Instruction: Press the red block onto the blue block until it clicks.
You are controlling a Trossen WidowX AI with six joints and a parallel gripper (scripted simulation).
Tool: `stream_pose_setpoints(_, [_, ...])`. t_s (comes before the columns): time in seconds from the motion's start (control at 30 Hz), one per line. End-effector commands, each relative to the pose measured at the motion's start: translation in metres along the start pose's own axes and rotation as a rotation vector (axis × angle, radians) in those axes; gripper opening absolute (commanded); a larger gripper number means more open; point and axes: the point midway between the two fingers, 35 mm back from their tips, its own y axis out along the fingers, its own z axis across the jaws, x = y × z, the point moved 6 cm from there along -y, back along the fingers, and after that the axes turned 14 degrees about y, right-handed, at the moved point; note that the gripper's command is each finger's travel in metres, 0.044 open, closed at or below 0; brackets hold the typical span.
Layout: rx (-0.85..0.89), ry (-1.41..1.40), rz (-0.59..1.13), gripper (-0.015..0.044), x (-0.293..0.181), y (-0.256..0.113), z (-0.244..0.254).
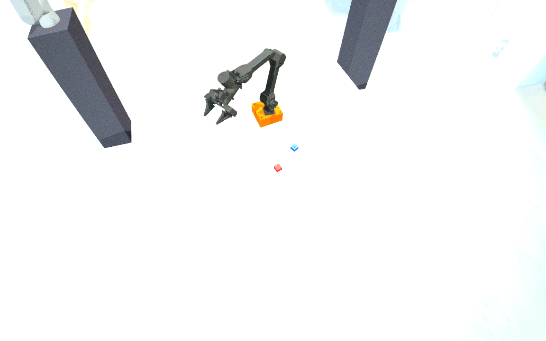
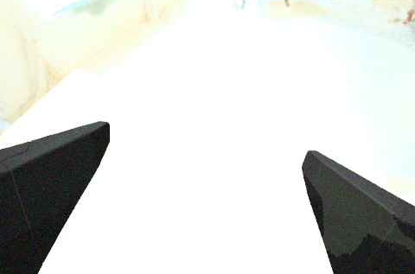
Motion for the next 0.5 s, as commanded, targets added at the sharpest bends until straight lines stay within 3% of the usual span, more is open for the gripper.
stream_pose_setpoints(0.0, [0.045, -0.181, 0.218, 0.044, -0.046, 0.031, 0.036])
stream_pose_setpoints(0.2, [0.128, -0.453, 0.484, 0.044, -0.122, 0.053, 0.084])
stream_pose_setpoints(0.47, [0.205, -0.72, 0.71, 0.044, -0.196, 0.055, 0.12])
